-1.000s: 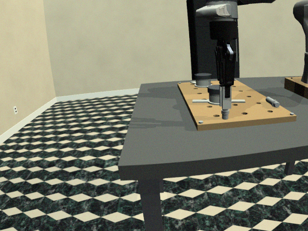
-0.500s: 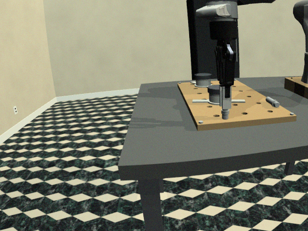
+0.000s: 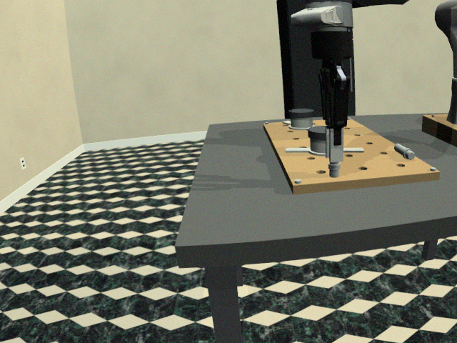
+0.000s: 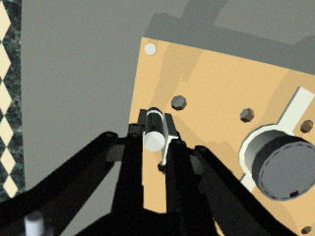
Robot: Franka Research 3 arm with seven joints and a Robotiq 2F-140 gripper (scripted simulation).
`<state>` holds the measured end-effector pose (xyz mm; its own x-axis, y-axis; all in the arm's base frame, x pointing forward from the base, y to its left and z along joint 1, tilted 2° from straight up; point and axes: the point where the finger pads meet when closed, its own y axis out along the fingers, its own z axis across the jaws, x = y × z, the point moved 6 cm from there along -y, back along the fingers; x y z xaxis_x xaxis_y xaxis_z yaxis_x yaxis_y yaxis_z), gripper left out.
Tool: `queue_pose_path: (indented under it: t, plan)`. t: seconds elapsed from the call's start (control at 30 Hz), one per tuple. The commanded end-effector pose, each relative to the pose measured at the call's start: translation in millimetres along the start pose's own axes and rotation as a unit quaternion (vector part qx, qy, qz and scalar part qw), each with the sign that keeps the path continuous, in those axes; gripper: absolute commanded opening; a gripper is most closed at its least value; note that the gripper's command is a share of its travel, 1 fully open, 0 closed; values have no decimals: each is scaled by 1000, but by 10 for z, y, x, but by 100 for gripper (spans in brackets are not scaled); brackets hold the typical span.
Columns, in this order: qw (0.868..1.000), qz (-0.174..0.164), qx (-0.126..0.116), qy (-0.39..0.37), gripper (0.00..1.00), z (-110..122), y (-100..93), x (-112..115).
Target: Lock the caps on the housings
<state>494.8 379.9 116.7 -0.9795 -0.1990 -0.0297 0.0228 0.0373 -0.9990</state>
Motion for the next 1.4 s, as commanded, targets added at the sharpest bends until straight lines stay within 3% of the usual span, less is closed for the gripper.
queue_pose_path:
  t: [0.0, 0.87, 1.37]
  plan:
    - [1000, 0, 1, 1, 10, 3, -13, 5]
    - [1000, 0, 1, 1, 10, 3, -290, 5]
    - [1000, 0, 1, 1, 10, 3, -609, 6]
